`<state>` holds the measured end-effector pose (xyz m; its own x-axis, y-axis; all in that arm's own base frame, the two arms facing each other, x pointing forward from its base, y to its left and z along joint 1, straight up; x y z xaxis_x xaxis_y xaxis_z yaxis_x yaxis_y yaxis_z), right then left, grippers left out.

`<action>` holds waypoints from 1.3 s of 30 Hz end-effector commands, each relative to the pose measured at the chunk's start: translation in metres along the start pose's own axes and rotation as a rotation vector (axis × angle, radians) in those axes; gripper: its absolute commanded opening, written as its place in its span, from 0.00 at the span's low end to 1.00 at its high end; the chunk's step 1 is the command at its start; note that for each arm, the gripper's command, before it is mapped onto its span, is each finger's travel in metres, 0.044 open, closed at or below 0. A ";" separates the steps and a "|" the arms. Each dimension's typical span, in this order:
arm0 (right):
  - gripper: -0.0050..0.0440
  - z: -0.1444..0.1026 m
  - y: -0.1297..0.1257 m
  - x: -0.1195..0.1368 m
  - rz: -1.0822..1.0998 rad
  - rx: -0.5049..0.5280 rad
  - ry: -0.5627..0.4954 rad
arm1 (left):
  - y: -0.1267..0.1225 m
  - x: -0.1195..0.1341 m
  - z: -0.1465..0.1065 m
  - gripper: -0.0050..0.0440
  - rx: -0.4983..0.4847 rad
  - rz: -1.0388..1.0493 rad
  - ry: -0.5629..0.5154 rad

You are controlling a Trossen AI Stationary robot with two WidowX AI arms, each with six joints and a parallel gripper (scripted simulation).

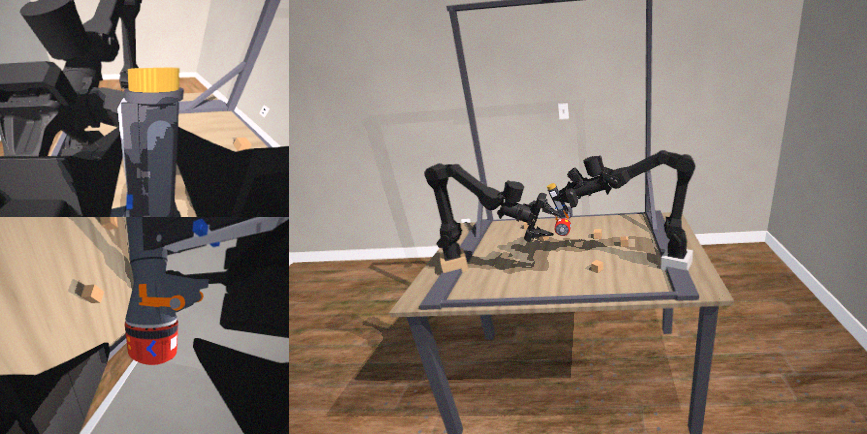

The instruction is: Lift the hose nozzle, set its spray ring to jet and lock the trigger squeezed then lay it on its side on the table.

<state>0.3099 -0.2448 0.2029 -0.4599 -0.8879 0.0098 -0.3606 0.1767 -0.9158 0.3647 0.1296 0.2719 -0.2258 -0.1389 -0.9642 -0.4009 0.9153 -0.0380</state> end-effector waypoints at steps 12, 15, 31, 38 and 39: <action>0.93 -0.027 -0.005 -0.001 -0.007 0.018 -0.005 | 0.000 -0.015 -0.005 0.45 0.001 0.003 -0.047; 0.93 -0.032 -0.004 -0.001 -0.008 0.017 -0.005 | 0.000 -0.015 -0.005 0.45 0.001 0.003 -0.047; 0.93 -0.052 -0.003 -0.001 -0.008 0.015 -0.006 | 0.000 -0.015 -0.005 0.45 0.001 0.003 -0.047; 0.93 -0.058 -0.003 -0.001 -0.008 0.015 -0.006 | 0.000 -0.015 -0.005 0.45 0.001 0.003 -0.047; 0.93 -0.060 -0.003 -0.001 -0.008 0.014 -0.006 | 0.000 -0.015 -0.005 0.45 0.001 0.003 -0.047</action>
Point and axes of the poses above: on each arm, the point midway between the two fingers, 35 mm back from their tips, its own z axis out along the fingers, its own y axis across the jaws, x = y × z, the point moved 6 cm from there along -z, back along the fingers, and after that the axes turned 2 degrees about -z, right-handed, at the moved point
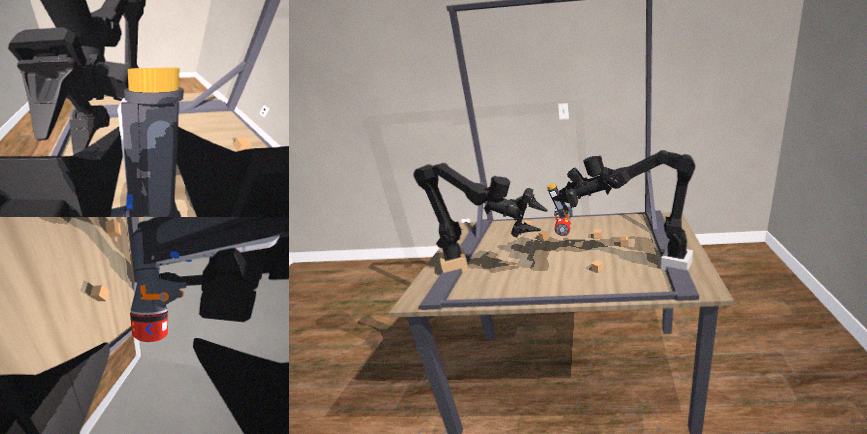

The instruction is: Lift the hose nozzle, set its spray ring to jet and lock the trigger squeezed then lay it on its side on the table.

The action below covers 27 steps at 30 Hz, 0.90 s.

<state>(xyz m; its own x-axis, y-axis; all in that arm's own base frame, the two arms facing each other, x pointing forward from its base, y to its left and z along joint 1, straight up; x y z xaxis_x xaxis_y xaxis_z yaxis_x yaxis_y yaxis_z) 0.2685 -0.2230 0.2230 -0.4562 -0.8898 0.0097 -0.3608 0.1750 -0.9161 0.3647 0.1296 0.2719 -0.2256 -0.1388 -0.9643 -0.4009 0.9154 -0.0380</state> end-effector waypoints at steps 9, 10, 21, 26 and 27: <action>0.93 -0.022 -0.003 -0.001 -0.006 0.013 -0.002 | 0.000 -0.015 -0.005 0.45 0.001 0.003 -0.047; 0.93 -0.024 -0.003 -0.001 -0.006 0.013 -0.002 | 0.000 -0.015 -0.005 0.45 0.001 0.003 -0.047; 0.93 -0.023 -0.003 -0.001 -0.006 0.011 -0.003 | 0.000 -0.015 -0.005 0.45 0.001 0.003 -0.047; 0.93 -0.023 -0.003 -0.001 -0.006 0.011 -0.004 | 0.000 -0.015 -0.005 0.45 0.001 0.003 -0.047; 0.93 -0.023 -0.003 -0.001 -0.006 0.011 -0.004 | 0.000 -0.015 -0.005 0.45 0.001 0.003 -0.047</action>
Point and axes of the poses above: on each arm, the point midway between the two fingers, 35 mm back from their tips, its own z axis out along the fingers, its own y axis across the jaws, x = y × z, the point moved 6 cm from there along -z, back along the fingers, and after that the axes turned 2 degrees about -z, right-handed, at the moved point
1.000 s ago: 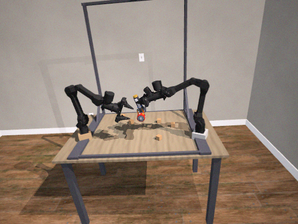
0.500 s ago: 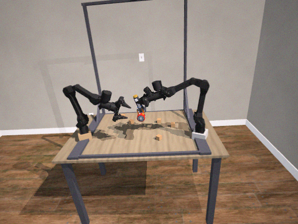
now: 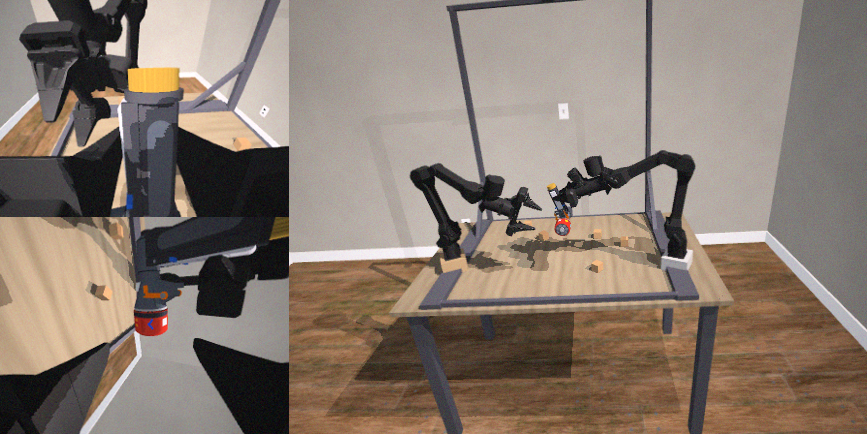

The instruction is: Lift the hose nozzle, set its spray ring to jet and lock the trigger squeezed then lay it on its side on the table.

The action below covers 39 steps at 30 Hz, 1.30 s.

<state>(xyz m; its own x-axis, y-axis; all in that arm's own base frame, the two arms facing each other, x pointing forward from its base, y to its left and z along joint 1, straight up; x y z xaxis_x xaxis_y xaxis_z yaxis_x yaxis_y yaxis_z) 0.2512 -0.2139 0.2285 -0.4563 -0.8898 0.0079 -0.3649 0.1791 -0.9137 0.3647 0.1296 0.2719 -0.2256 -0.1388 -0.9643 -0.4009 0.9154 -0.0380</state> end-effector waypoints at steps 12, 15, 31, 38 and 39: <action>0.93 -0.002 -0.007 0.000 -0.009 0.019 -0.004 | 0.000 -0.015 -0.005 0.45 0.001 0.003 -0.047; 0.93 -0.002 -0.007 0.000 -0.009 0.018 -0.004 | 0.000 -0.015 -0.005 0.45 0.001 0.003 -0.047; 0.93 -0.002 -0.007 -0.001 -0.009 0.019 -0.004 | 0.000 -0.015 -0.005 0.45 0.001 0.003 -0.047; 0.93 0.012 0.008 0.002 0.000 0.053 -0.002 | 0.000 -0.015 -0.005 0.45 0.001 0.003 -0.047; 0.93 0.012 0.008 0.002 0.000 0.053 -0.002 | 0.000 -0.015 -0.005 0.45 0.001 0.003 -0.047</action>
Point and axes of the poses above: on each arm, the point midway between the two fingers, 35 mm back from their tips, its own z axis out along the fingers, its own y axis across the jaws, x = y × z, the point moved 6 cm from there along -z, back along the fingers, and after that the axes turned 2 degrees about -z, right-handed, at the moved point
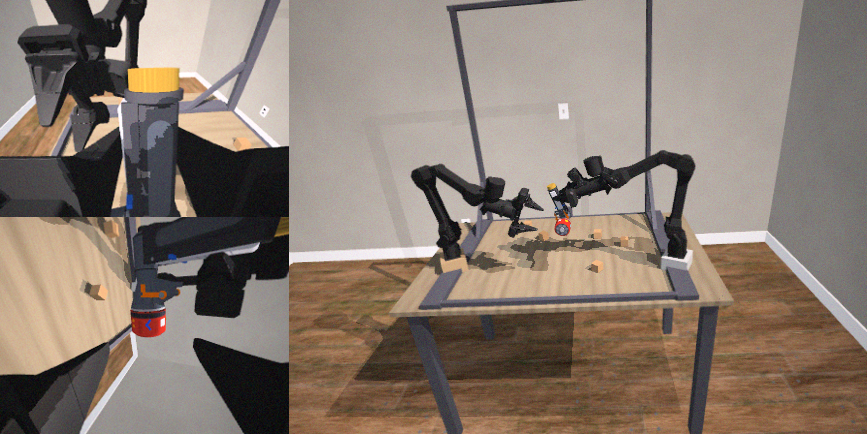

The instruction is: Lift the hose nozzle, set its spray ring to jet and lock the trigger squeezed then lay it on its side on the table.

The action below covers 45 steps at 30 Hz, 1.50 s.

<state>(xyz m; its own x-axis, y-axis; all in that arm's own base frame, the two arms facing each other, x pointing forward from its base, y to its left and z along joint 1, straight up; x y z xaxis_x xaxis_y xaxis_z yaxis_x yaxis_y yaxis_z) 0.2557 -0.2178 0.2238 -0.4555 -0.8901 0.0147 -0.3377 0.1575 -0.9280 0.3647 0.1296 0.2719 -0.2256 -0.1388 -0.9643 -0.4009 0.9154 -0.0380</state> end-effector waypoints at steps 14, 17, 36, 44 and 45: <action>0.93 0.025 0.036 0.004 0.013 0.185 0.005 | 0.000 -0.015 -0.005 0.45 0.001 0.003 -0.047; 0.93 0.025 0.038 0.004 0.013 0.196 0.006 | 0.000 -0.015 -0.005 0.45 0.001 0.003 -0.047; 0.93 0.018 0.070 -0.001 0.004 0.388 0.007 | 0.000 -0.015 -0.005 0.45 0.001 0.003 -0.047; 0.93 0.009 0.076 -0.004 -0.001 0.458 0.004 | 0.000 -0.015 -0.005 0.45 0.001 0.003 -0.047; 0.93 0.009 0.076 -0.004 -0.001 0.458 0.005 | 0.000 -0.015 -0.005 0.45 0.001 0.003 -0.047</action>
<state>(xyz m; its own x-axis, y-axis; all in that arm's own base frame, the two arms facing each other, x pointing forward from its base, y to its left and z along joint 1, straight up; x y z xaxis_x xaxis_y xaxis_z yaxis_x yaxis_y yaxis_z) 0.2411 -0.2080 0.1488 -0.4639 -0.8857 0.0151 0.0277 -0.0315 -0.9991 0.3647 0.1296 0.2719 -0.2256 -0.1388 -0.9643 -0.4009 0.9154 -0.0380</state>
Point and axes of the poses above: on each arm, the point midway between the two fingers, 35 mm back from their tips, its own z axis out along the fingers, its own y axis across the jaws, x = y × z, the point moved 6 cm from there along -z, back along the fingers, and after that the axes turned 2 degrees about -z, right-handed, at the moved point
